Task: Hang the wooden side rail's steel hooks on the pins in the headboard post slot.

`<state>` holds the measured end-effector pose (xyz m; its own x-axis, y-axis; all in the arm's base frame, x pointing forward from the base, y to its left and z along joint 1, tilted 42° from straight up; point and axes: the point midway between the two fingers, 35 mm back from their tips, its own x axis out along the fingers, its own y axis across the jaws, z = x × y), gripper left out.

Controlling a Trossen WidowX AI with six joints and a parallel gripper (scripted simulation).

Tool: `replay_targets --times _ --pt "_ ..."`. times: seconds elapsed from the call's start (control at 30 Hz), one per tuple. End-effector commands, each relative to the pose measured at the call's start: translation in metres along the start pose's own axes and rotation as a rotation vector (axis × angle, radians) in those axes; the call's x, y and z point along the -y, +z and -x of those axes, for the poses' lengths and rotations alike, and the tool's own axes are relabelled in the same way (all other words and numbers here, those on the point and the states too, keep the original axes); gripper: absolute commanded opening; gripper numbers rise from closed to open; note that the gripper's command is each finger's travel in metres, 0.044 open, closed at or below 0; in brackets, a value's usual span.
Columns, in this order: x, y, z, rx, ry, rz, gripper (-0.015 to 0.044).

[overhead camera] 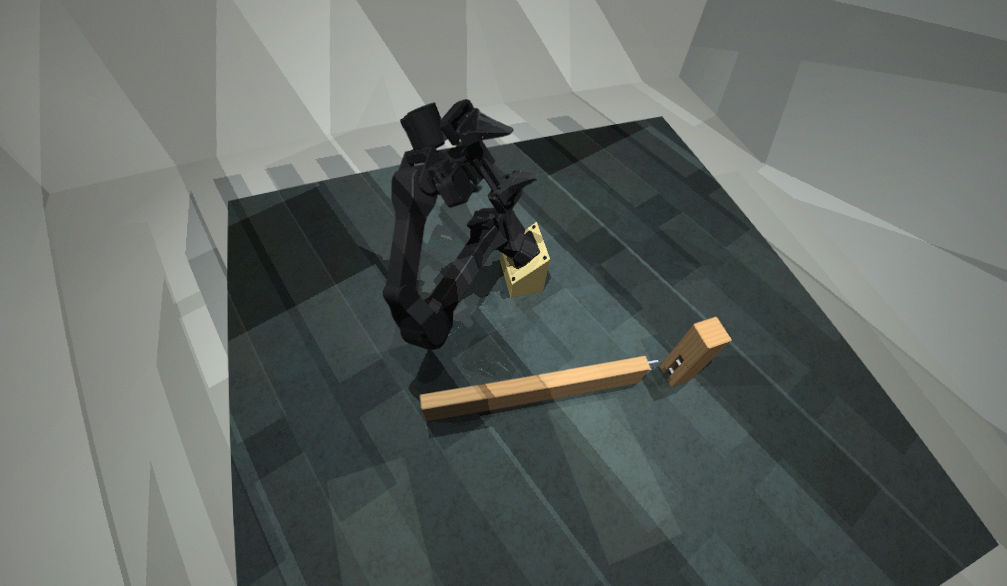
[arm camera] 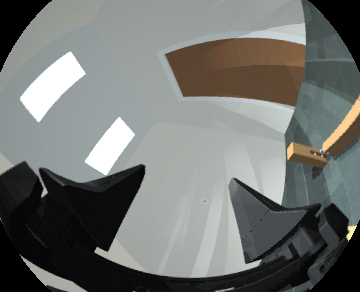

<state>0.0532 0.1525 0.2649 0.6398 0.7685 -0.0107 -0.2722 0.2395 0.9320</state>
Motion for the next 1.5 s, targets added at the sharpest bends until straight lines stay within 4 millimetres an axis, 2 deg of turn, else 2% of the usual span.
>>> replay_targets --times 0.0,0.03,0.33,0.73,1.1,1.47 --pt "0.0 0.0 0.0 0.001 -0.001 0.002 0.0426" --pt "0.0 -0.001 -0.001 0.005 -0.005 0.007 0.044" --pt "0.008 -0.014 -0.011 0.061 -0.077 0.118 0.044" --pt "0.041 -0.058 -0.05 0.09 -0.247 0.441 0.044" --pt "0.092 -0.079 -0.091 0.091 -0.401 0.693 0.044" --pt "0.16 -0.079 -0.124 0.049 -0.557 0.914 0.044"
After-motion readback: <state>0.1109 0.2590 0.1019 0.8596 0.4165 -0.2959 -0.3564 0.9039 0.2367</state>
